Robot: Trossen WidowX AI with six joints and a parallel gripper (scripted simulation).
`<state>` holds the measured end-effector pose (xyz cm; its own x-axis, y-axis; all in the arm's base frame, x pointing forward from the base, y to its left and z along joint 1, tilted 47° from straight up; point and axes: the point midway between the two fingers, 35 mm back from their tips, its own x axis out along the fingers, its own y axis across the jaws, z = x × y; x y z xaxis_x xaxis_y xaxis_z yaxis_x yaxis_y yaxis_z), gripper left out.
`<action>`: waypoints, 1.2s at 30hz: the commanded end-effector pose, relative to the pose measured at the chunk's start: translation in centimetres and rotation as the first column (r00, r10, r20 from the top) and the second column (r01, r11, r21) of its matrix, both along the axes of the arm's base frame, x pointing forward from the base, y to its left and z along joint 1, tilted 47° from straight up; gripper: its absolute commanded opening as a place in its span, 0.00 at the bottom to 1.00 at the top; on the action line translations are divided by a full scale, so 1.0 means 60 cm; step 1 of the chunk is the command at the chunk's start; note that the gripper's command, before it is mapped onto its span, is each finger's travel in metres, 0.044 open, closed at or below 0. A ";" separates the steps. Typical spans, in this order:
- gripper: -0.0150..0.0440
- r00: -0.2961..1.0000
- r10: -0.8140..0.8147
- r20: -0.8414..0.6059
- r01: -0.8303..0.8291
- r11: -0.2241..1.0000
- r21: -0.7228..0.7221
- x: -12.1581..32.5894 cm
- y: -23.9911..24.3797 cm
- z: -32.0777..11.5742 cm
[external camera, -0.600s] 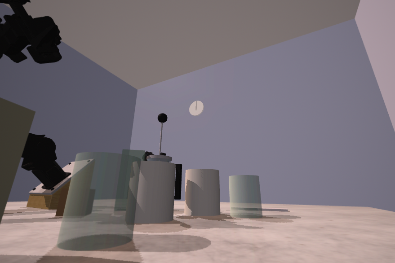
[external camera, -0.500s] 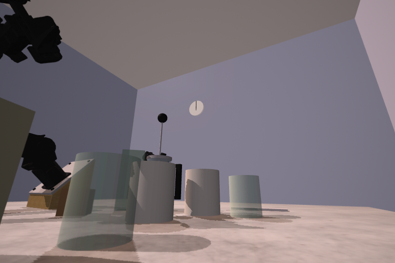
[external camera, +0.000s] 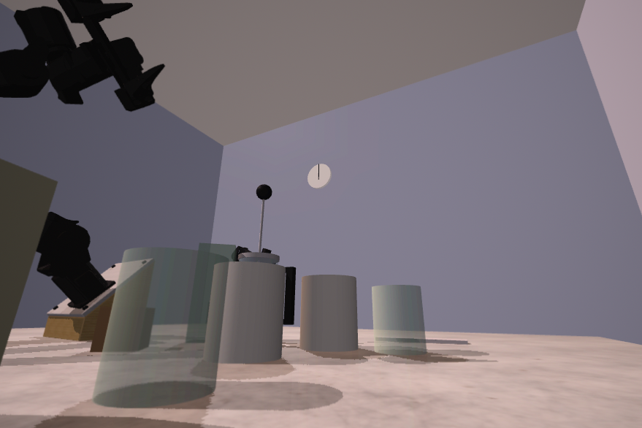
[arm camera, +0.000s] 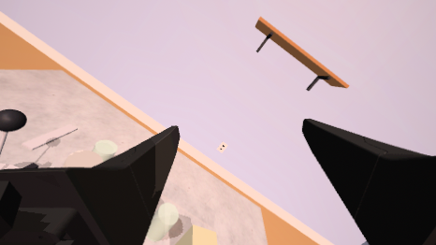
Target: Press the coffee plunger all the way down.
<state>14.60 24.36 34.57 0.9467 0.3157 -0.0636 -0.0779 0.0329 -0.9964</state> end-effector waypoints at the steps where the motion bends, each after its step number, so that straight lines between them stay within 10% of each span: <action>1: 1.00 0.979 0.006 -0.205 0.014 0.995 0.095 0.018 0.080 -0.093; 22: 1.00 0.691 -0.268 -0.671 0.503 0.845 0.181 0.057 0.136 -0.358; 36: 1.00 0.653 -0.297 -0.697 0.554 0.815 0.171 0.066 0.061 -0.446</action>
<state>18.64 29.23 9.03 0.7672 0.0070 -0.6414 -0.5491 0.5242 -0.6510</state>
